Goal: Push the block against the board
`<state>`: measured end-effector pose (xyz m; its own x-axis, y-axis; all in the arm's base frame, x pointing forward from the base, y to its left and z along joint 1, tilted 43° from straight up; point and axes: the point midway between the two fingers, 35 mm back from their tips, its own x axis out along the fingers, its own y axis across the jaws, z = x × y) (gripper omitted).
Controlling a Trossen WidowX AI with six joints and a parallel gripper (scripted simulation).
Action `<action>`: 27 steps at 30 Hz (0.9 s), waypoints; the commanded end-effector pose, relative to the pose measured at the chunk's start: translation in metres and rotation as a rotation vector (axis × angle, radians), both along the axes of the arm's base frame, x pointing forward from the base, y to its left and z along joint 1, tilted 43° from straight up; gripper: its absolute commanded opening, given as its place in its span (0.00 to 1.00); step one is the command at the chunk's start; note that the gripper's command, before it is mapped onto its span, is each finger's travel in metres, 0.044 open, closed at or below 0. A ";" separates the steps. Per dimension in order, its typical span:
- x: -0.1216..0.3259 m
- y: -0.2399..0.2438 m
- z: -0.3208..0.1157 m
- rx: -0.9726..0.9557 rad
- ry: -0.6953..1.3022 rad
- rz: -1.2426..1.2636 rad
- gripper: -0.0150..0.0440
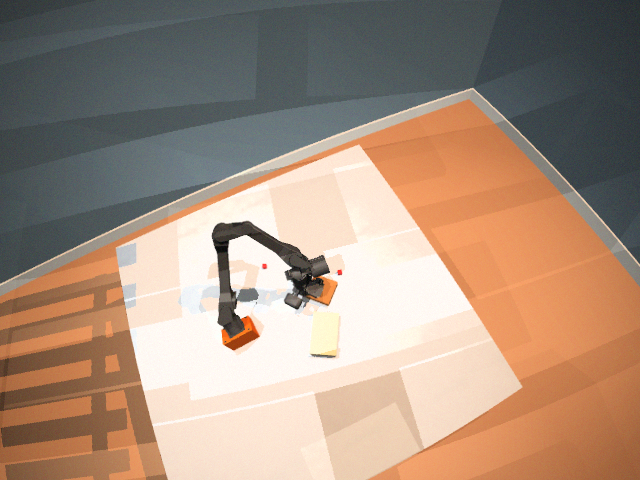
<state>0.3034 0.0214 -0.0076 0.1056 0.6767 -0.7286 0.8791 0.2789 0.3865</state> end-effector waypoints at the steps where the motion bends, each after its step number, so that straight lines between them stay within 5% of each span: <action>1: 0.001 -0.002 -0.004 -0.003 0.005 0.004 0.25; 27: 0.010 -0.011 -0.011 -0.004 0.005 0.004 0.25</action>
<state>0.3148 0.0096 -0.0164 0.1064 0.6755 -0.7296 0.8790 0.2792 0.3867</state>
